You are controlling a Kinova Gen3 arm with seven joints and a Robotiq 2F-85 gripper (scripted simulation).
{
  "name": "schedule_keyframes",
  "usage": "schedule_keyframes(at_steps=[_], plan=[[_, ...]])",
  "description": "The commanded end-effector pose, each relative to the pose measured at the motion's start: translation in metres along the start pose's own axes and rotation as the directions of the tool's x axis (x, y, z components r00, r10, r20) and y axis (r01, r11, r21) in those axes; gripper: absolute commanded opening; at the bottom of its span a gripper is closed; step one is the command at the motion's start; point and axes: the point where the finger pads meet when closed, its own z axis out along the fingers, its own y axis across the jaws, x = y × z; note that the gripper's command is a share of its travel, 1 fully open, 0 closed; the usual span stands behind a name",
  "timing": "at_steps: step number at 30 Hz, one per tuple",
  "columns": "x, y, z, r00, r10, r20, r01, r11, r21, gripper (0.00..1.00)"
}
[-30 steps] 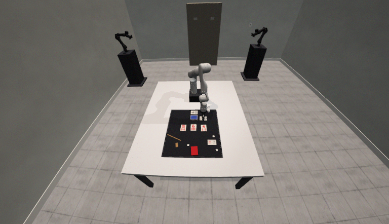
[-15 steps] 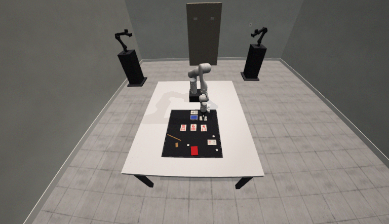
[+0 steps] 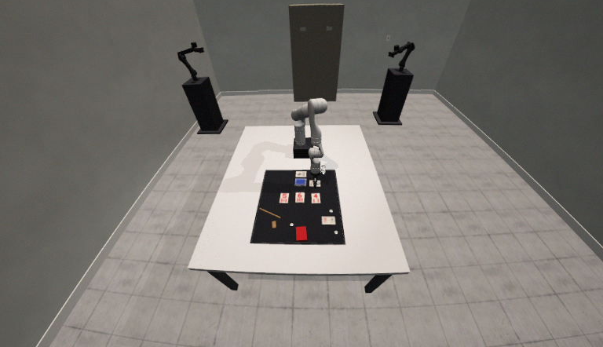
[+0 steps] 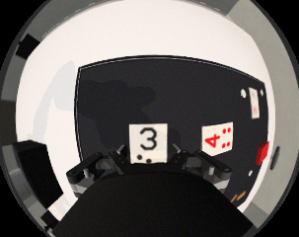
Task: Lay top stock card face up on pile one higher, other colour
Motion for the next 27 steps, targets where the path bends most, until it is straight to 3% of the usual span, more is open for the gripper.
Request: schedule_keyframes(at_steps=[1, 5, 6, 27], plan=[[0.0002, 0.0006, -0.0006, 1.0, 0.0, -0.001, 0.0, 1.0, -0.002, 0.85], [0.0002, 0.0006, -0.0006, 1.0, 0.0, -0.001, 0.0, 1.0, -0.002, 0.85], [0.0002, 0.0006, -0.0006, 1.0, 0.0, -0.001, 0.0, 1.0, -0.002, 0.72], [0.0002, 0.0006, -0.0006, 1.0, 0.0, -0.001, 0.0, 1.0, -0.002, 0.72]])
